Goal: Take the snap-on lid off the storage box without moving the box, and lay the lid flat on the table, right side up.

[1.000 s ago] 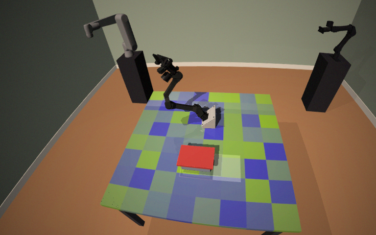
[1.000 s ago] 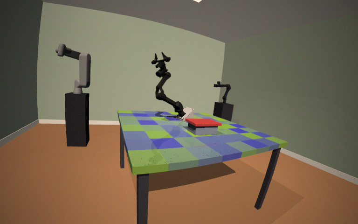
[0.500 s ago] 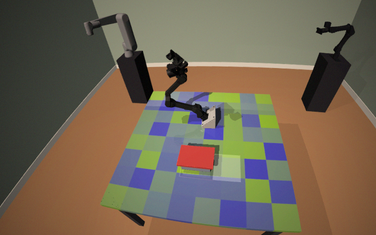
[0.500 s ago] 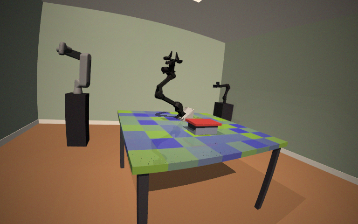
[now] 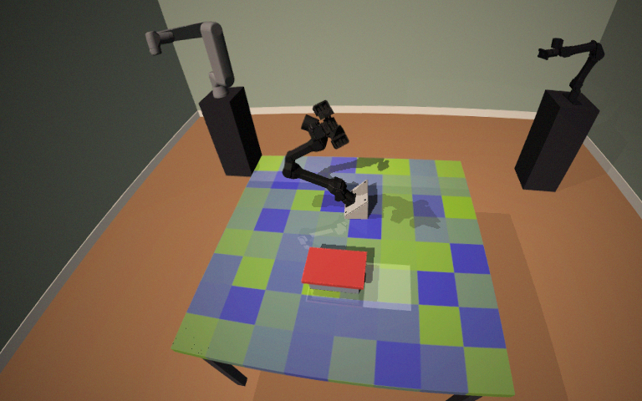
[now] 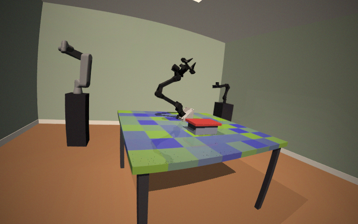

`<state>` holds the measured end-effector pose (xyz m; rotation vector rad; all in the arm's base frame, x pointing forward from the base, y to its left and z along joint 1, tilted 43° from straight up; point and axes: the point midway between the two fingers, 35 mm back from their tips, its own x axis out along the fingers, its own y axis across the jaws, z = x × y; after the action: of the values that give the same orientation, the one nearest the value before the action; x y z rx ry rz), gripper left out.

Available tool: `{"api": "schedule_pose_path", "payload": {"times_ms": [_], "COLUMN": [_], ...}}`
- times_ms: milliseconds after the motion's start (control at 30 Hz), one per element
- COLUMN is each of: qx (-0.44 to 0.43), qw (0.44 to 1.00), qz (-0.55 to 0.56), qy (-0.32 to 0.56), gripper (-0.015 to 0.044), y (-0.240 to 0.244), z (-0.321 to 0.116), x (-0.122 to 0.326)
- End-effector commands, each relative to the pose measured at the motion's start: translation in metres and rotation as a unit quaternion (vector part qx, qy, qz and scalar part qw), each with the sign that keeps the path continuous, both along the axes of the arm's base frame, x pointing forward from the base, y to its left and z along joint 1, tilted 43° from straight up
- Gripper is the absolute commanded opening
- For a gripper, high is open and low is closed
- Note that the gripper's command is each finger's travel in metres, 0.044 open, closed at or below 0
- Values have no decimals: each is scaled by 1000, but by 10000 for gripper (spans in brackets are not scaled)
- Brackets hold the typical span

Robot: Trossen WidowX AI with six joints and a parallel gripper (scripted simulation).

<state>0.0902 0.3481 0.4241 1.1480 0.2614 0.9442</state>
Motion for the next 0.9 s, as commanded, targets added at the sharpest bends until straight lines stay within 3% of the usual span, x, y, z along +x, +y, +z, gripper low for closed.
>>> {"api": "schedule_pose_path", "payload": {"times_ms": [0,200,433,867], "qx": [-75,-130,-198,-262], "qw": [992,970,901,742], "qz": [-79,-163,-319,-543], "qy": [65,127,217,294], "gripper": [235,235,235,235], "y": [-3,-24,-91,-227], "z": [-61,-115,-195,-274], "x": [48,91,146,171]}}
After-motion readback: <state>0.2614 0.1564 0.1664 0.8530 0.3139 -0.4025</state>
